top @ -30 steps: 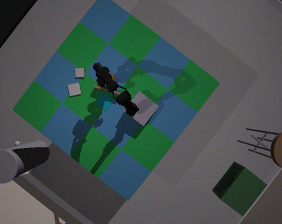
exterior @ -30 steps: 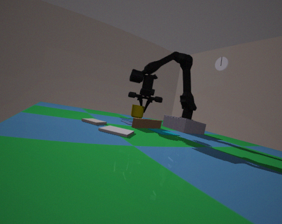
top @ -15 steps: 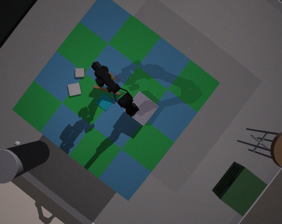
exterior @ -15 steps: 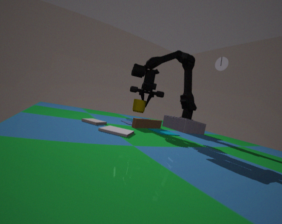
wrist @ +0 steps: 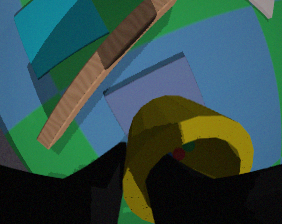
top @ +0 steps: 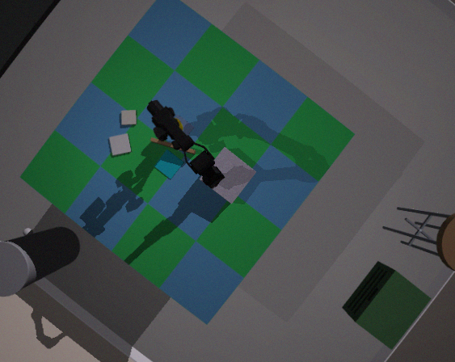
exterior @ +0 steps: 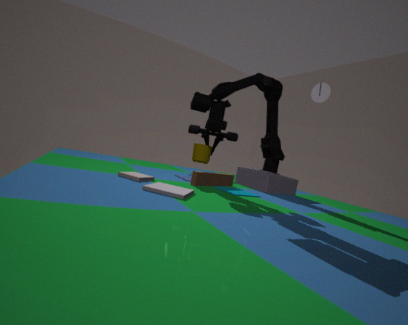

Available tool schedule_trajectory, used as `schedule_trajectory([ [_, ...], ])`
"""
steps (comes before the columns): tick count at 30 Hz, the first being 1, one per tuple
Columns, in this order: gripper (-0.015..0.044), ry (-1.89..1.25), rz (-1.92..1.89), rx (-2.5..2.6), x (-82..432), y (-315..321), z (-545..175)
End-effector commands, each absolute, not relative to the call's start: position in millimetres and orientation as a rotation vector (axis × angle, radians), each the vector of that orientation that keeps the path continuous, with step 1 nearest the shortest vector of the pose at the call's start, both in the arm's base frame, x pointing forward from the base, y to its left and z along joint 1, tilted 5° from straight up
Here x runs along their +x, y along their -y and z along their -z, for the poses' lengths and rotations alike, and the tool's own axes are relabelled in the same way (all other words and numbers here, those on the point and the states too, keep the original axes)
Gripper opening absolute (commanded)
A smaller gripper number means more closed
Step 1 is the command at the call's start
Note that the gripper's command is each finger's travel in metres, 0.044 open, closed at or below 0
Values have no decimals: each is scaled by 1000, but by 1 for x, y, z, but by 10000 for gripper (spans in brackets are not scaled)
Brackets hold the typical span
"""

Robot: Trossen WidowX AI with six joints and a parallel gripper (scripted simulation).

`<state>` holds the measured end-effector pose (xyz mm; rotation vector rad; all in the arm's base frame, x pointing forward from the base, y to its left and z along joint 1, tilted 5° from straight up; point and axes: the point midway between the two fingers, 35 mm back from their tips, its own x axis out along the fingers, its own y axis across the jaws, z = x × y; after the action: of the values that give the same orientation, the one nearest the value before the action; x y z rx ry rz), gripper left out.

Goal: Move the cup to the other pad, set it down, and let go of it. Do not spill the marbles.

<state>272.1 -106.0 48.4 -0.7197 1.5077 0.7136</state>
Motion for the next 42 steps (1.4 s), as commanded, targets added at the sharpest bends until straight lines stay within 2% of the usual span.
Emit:
schedule_trajectory([
  [1,0,-1509,-711,-717,270,99,-48],
  [42,0,-1506,-713,-710,257,12,-51],
])
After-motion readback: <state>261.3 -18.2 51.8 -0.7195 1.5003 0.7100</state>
